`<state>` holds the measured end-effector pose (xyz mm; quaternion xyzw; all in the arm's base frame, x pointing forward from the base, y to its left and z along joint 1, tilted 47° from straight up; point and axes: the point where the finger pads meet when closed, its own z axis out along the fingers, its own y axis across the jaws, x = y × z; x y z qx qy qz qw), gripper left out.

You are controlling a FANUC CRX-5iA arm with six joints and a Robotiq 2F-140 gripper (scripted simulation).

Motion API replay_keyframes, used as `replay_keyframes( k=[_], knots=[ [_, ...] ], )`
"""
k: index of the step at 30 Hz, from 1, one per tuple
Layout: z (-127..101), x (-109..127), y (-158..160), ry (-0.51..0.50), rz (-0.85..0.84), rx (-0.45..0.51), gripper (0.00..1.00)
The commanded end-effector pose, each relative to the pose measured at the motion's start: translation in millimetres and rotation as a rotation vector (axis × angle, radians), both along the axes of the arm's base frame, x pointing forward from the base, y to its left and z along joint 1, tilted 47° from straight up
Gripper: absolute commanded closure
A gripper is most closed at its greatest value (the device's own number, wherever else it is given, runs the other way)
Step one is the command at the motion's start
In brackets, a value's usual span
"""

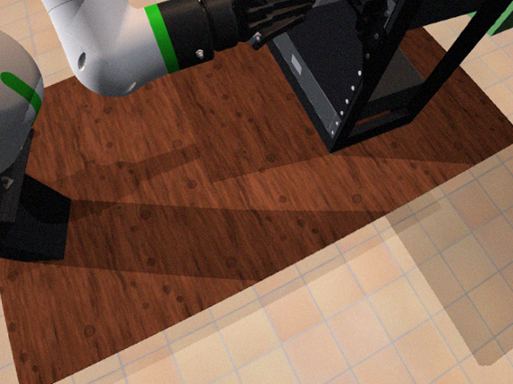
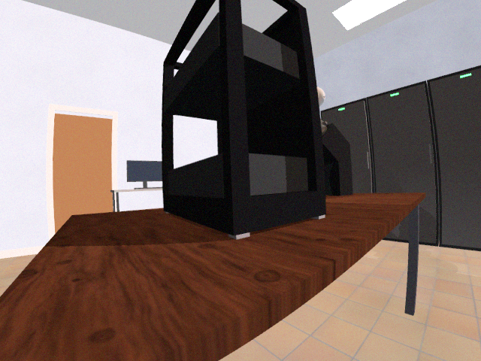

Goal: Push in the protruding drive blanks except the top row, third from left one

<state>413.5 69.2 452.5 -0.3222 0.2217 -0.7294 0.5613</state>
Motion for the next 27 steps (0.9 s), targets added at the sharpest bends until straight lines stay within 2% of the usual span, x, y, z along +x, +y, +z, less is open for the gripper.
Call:
replay_keyframes(
  k=[1, 27],
  knots=[
    [1.0, 0.3, -0.6, -0.001, -0.001, 0.001, 1.0],
    [8.3, 7.5, -0.4, -0.001, -0.001, 0.001, 1.0]
  ],
)
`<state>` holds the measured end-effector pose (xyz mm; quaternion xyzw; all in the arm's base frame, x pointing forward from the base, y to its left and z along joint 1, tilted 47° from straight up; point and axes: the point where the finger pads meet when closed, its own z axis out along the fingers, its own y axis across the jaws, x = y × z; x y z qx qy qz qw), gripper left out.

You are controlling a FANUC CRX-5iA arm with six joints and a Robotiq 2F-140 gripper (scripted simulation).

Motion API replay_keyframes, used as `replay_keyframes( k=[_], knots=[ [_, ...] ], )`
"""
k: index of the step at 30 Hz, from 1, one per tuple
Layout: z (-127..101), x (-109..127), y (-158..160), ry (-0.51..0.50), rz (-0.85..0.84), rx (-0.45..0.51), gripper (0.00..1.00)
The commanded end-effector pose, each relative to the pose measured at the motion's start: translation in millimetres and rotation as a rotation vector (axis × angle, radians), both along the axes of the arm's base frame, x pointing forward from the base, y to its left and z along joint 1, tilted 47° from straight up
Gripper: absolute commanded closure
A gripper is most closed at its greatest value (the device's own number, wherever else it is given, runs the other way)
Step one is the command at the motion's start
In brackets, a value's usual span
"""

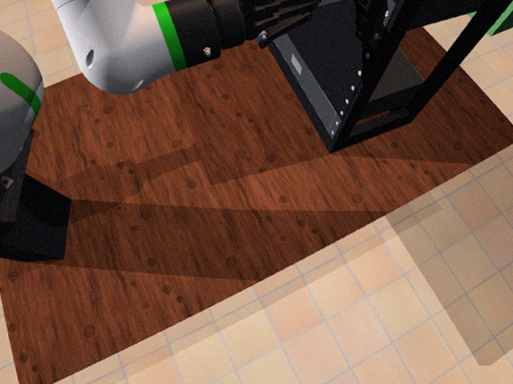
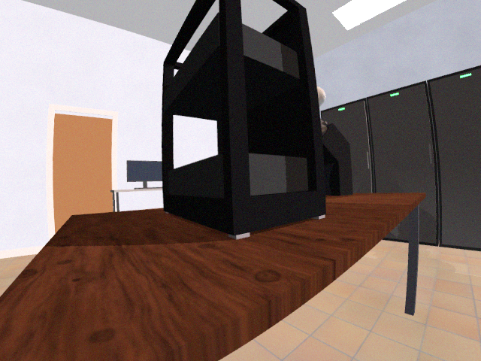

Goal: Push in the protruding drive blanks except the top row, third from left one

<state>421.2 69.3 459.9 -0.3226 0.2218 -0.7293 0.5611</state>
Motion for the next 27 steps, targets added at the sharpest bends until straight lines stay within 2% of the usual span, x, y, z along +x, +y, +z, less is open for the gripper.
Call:
replay_keyframes(
  k=[1, 27],
  knots=[
    [0.9, -0.1, -0.5, -0.002, -0.001, 0.002, 1.0],
    [5.4, 3.6, -0.2, -0.002, -0.001, 0.002, 1.0]
  ],
)
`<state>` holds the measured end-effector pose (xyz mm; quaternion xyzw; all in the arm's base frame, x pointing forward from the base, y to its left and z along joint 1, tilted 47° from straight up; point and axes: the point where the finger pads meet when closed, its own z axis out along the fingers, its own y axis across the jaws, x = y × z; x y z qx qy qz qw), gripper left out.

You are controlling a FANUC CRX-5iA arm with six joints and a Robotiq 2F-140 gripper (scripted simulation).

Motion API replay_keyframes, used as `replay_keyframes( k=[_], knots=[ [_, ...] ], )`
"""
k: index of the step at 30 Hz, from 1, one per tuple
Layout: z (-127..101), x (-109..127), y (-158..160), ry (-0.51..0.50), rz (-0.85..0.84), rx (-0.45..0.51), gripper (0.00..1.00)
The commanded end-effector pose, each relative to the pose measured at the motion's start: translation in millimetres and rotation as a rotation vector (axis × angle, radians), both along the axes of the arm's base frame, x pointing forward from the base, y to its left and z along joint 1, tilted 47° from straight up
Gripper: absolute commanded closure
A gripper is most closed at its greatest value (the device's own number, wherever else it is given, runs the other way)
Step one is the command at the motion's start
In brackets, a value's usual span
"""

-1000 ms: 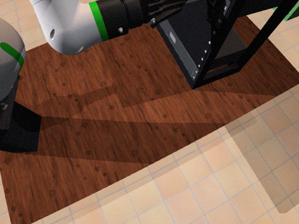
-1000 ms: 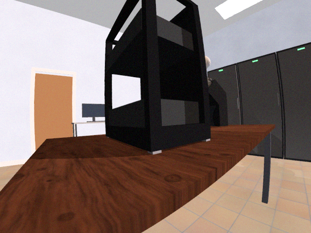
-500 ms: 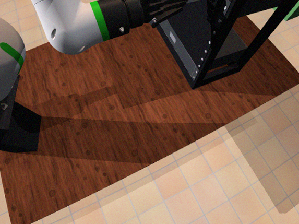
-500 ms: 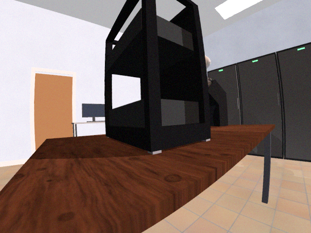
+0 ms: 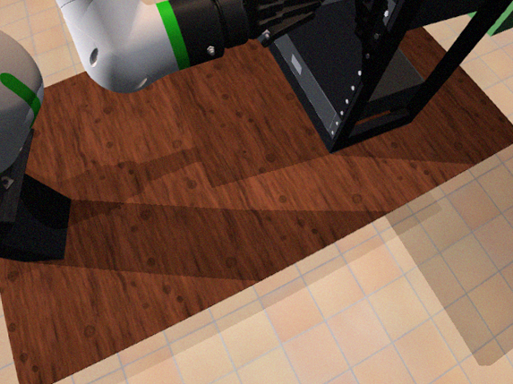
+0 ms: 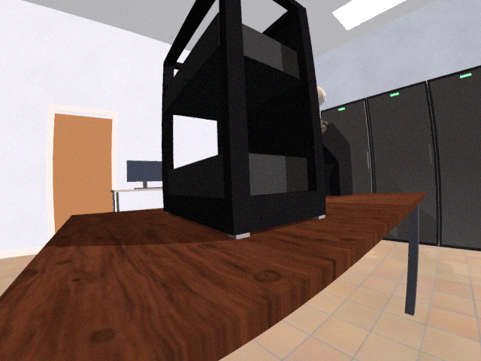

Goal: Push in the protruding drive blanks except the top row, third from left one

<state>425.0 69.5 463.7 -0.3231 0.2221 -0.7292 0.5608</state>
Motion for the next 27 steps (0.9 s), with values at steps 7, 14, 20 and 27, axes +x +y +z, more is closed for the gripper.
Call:
replay_keyframes(
  k=[7, 14, 20, 27],
  knots=[
    [1.7, -0.1, -0.4, -0.003, -0.001, 0.002, 1.0],
    [3.8, 1.6, -0.3, -0.003, -0.001, 0.002, 1.0],
    [3.8, 1.7, -0.3, -0.003, -0.001, 0.002, 1.0],
    [4.7, 2.4, -0.2, -0.003, -0.001, 0.002, 1.0]
  ],
)
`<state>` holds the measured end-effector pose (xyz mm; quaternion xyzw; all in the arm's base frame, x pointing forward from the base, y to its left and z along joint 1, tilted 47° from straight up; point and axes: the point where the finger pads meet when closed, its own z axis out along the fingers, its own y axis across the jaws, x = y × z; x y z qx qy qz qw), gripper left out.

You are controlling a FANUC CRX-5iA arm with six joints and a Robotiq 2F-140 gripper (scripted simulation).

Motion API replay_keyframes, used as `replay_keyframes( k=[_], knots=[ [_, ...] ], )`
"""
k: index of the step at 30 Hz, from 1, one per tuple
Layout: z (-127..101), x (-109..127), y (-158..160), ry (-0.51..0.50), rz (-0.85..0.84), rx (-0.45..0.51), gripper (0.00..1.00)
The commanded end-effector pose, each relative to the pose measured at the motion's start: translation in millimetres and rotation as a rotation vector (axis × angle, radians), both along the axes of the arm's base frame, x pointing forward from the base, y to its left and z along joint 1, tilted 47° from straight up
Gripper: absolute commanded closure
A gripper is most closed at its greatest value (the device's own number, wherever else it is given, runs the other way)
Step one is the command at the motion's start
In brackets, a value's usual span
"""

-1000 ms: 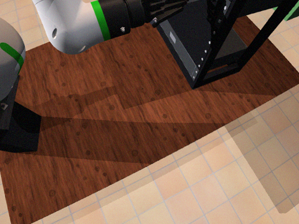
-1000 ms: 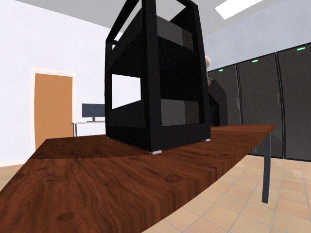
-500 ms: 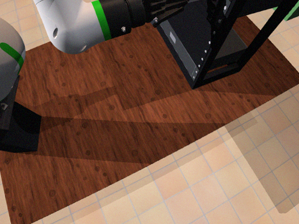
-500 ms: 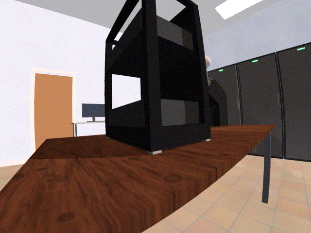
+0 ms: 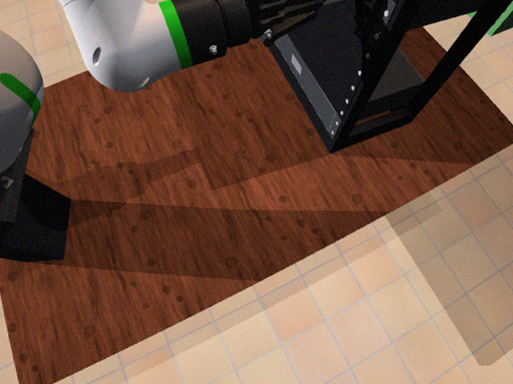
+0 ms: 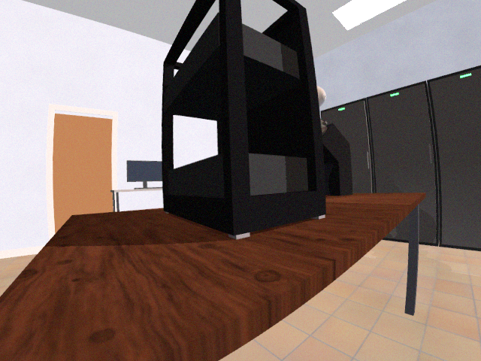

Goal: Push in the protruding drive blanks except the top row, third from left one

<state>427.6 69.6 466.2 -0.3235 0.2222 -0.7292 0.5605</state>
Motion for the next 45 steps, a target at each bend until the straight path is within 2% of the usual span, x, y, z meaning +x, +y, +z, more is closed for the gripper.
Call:
replay_keyframes(
  k=[1, 45],
  knots=[
    [2.7, 0.3, -0.3, -0.004, -0.001, 0.003, 1.0],
    [5.9, 3.0, -0.1, -0.004, -0.001, 0.003, 1.0]
  ],
)
